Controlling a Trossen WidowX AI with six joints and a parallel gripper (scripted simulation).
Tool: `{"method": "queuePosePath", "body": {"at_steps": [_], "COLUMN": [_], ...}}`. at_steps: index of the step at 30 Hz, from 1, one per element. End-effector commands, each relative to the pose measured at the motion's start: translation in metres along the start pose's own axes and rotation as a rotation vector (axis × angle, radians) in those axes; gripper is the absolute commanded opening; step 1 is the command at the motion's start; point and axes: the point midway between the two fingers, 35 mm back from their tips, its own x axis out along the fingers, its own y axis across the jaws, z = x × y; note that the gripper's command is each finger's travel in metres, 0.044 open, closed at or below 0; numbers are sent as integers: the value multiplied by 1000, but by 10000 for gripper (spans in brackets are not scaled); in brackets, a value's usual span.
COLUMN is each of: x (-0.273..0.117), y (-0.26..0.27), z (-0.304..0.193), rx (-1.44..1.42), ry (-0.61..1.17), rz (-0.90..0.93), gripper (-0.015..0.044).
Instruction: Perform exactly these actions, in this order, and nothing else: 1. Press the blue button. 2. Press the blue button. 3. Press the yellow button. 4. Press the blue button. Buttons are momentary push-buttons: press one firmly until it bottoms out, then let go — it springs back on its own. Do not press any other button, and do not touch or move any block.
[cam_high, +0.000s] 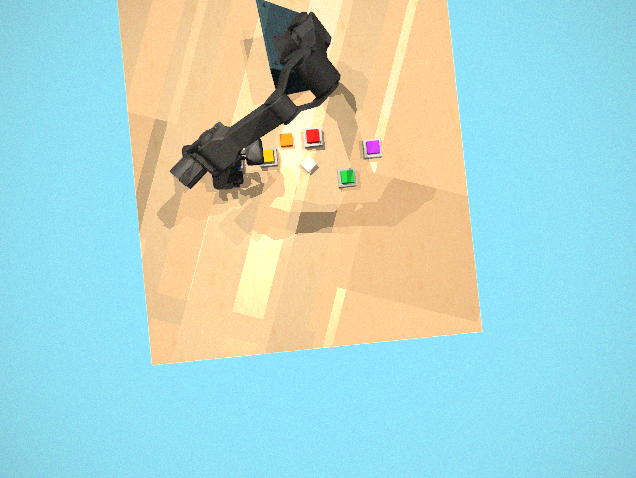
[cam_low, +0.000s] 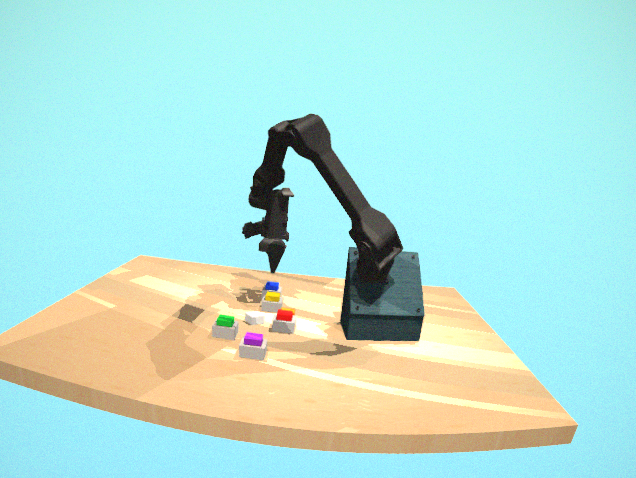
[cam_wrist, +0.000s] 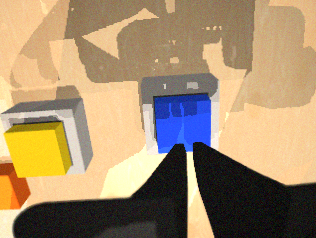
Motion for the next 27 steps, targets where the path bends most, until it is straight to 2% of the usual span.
{"method": "queuePosePath", "body": {"at_steps": [1,27], "x": [6,40], "y": [-1,0], "z": [-2,-2], "rx": [15,14], "ry": [-10,-11], "rz": [5,7], "gripper": [20,20]}}
